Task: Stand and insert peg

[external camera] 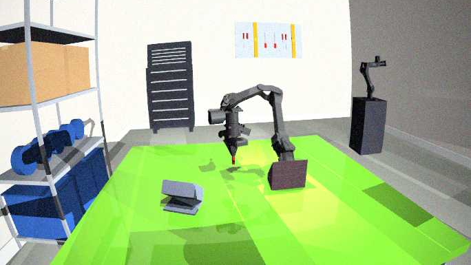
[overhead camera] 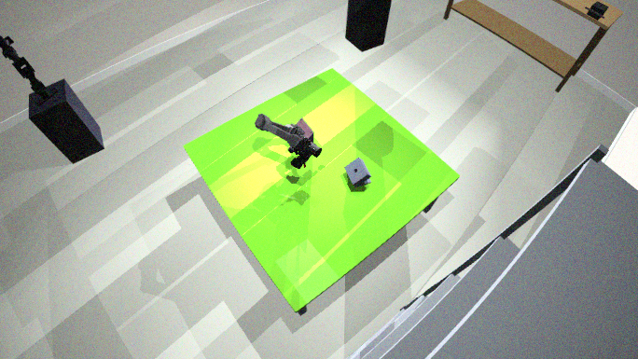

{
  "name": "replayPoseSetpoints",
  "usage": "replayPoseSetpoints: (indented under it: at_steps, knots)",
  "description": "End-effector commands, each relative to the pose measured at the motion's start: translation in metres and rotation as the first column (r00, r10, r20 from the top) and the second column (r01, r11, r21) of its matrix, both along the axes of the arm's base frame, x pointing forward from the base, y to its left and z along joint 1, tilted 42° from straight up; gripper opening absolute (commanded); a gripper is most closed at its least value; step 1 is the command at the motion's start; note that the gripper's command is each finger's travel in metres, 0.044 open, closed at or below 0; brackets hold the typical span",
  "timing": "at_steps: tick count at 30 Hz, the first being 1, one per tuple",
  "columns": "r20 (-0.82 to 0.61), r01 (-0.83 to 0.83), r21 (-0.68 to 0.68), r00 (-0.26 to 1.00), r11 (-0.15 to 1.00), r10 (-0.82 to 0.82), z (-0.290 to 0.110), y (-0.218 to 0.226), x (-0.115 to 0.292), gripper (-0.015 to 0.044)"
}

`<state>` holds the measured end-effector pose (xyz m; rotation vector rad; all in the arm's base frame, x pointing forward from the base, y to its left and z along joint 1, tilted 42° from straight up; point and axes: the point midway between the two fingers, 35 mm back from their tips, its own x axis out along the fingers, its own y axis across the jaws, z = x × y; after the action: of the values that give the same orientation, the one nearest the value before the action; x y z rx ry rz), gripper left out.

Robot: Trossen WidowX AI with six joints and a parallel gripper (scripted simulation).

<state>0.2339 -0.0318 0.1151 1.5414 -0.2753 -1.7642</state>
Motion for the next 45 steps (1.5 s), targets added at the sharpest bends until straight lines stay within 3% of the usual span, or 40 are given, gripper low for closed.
replayPoseSetpoints:
  at_steps: [1,45]
  knots:
    - [0.002,0.003,0.002,1.0,1.0,-0.003,0.01,0.009,0.0,0.0]
    - [0.012,-0.042,0.199,0.999,0.979,0.04,-0.002,0.053,0.055,0.0]
